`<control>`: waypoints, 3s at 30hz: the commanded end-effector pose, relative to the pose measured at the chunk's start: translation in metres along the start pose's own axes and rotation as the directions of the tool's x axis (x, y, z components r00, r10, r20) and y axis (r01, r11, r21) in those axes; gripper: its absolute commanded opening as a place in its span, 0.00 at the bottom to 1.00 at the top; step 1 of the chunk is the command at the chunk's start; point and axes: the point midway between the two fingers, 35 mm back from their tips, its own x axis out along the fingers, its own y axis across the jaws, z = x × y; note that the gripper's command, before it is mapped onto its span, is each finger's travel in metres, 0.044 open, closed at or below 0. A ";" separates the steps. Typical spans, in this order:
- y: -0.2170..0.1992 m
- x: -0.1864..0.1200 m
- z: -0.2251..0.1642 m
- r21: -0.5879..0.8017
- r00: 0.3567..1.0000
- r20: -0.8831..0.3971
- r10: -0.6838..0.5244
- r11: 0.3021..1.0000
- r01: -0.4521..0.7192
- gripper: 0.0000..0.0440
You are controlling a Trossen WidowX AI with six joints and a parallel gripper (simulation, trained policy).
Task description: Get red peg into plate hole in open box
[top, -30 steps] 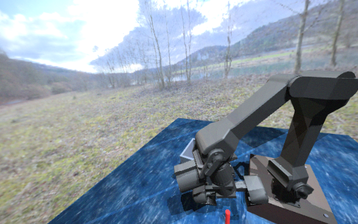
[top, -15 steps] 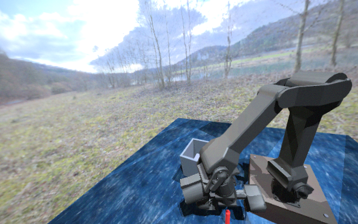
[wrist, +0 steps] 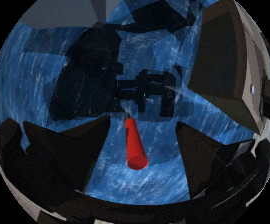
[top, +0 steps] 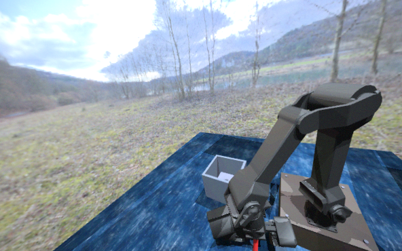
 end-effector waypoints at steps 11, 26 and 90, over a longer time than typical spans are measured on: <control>0.018 0.020 -0.015 -0.051 0.999 -0.027 0.038 0.998 -0.039 0.00; 0.044 -0.015 -0.017 -0.016 0.985 -0.071 0.156 0.987 -0.157 0.00; 0.083 -0.130 0.162 0.078 0.961 0.072 0.267 0.959 -0.272 0.00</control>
